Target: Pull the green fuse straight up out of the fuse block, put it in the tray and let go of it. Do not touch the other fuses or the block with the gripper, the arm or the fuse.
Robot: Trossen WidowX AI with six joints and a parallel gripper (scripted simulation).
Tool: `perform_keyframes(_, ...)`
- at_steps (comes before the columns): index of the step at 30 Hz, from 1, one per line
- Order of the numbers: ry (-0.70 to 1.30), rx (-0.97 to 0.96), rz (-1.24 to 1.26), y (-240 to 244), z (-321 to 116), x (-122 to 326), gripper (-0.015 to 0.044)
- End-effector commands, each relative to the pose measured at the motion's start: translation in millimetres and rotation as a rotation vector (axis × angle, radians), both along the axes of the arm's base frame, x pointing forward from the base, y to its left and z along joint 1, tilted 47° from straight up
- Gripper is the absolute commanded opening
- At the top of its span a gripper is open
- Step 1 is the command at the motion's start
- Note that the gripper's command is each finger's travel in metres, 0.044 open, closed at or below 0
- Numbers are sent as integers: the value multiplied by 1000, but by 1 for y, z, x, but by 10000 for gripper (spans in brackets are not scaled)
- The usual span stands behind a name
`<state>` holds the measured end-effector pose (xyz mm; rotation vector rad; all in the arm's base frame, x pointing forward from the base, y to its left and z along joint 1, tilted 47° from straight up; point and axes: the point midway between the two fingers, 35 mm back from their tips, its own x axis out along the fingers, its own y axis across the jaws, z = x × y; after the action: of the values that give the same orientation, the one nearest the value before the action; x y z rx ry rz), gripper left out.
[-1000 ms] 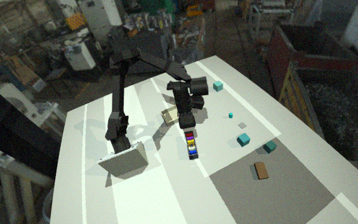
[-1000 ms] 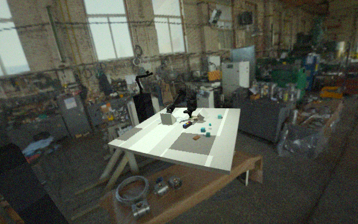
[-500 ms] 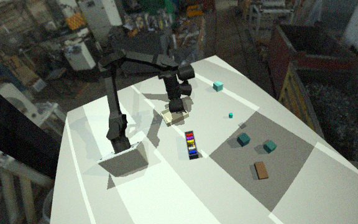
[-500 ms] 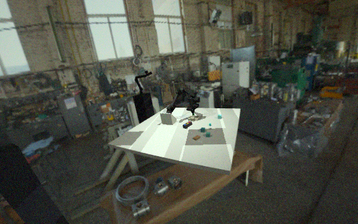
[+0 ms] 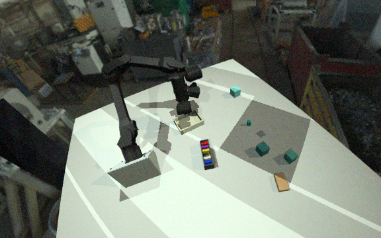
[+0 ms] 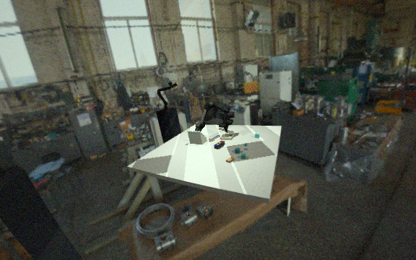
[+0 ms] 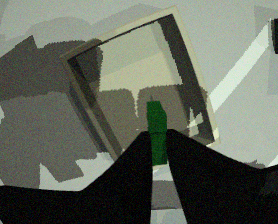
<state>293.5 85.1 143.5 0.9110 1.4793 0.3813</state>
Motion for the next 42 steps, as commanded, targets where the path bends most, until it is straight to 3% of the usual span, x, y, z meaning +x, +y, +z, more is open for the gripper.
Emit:
perform_keyframes(1,3,2,-1,5,-4,0,0)
perform_keyframes(21,3,5,-1,27,-23,3,0)
perform_keyframes(33,-1,8,3,25,-21,3,315)
perform_keyframes(42,3,3,-1,-2,4,-1,330)
